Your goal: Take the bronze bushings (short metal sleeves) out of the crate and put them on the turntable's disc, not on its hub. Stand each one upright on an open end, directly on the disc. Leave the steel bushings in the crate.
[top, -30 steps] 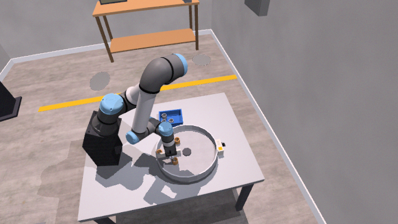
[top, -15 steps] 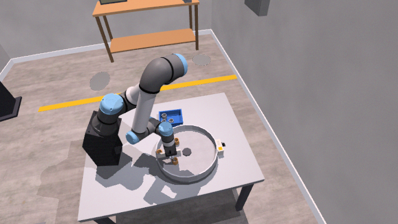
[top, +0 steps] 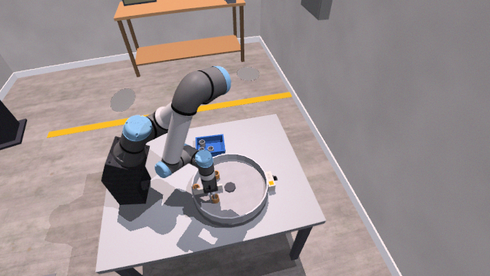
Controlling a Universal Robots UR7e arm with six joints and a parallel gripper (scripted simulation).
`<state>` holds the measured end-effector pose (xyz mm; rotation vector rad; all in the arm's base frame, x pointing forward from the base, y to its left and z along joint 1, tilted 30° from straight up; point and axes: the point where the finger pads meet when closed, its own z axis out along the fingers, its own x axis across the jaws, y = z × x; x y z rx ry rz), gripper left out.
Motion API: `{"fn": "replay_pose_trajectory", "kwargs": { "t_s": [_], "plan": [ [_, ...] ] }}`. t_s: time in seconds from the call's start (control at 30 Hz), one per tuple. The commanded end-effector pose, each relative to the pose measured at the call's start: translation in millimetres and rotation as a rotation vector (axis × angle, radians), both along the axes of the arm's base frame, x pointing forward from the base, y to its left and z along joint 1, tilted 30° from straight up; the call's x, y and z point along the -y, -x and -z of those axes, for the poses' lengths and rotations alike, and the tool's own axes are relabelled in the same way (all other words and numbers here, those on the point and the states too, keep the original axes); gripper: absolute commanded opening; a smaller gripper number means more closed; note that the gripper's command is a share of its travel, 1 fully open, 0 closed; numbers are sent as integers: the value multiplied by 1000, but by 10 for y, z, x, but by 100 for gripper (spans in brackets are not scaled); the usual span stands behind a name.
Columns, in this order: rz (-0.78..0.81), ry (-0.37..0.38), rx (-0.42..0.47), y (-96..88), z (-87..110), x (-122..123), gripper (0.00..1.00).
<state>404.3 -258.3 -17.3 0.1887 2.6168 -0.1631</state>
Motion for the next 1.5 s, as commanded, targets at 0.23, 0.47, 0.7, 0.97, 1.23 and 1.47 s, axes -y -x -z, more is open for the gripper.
{"fn": "replay_pose_trajectory", "kwargs": {
  "t_s": [0.23, 0.47, 0.7, 0.97, 1.23, 1.47],
  "plan": [
    [-1, 2, 1, -14, -3, 11, 38],
    [-1, 2, 1, -14, -3, 11, 38],
    [-1, 2, 1, -14, -3, 11, 38],
    [-1, 2, 1, -14, -3, 11, 38],
    [1, 0, 0, 30, -45, -8, 38],
    [1, 0, 0, 83, -142, -25, 38]
  ]
}}
